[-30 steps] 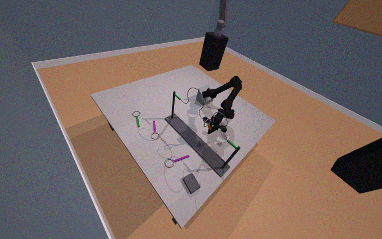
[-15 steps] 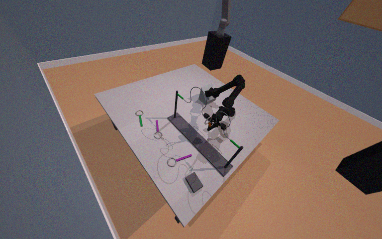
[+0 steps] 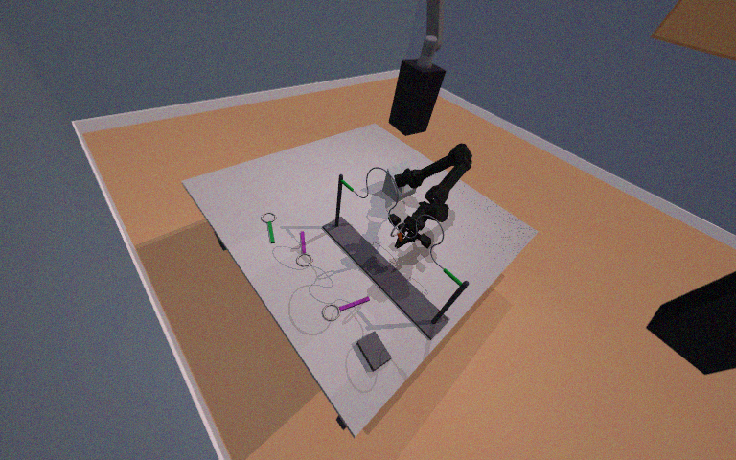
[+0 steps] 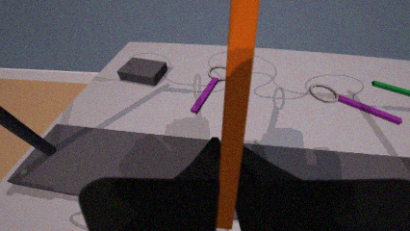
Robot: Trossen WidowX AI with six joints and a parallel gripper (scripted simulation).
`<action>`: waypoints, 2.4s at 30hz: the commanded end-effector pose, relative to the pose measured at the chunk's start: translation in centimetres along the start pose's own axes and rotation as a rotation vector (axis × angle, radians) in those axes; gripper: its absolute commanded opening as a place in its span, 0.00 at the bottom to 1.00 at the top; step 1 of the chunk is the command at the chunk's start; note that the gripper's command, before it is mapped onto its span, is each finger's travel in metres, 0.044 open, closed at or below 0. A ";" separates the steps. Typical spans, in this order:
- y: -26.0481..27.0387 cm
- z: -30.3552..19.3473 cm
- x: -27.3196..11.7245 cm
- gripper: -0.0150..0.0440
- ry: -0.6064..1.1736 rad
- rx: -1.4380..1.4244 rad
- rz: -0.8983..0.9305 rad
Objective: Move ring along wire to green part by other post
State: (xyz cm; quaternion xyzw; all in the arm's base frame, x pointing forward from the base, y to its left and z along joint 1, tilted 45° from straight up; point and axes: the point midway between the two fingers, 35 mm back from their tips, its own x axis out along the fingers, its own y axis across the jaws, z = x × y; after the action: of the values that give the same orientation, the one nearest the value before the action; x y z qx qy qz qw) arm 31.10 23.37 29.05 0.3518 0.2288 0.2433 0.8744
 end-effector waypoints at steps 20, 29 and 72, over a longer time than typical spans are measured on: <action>-5.4 0.4 -0.9 0.00 0.031 -0.248 -0.141; -8.3 1.4 -1.8 0.00 0.053 -0.426 -0.241; -15.4 12.9 -9.2 0.00 0.171 -1.351 -0.762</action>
State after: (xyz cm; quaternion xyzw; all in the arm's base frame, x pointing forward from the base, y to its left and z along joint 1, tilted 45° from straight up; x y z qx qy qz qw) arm 35.31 2.63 27.43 -0.3477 0.2068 0.0519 0.9130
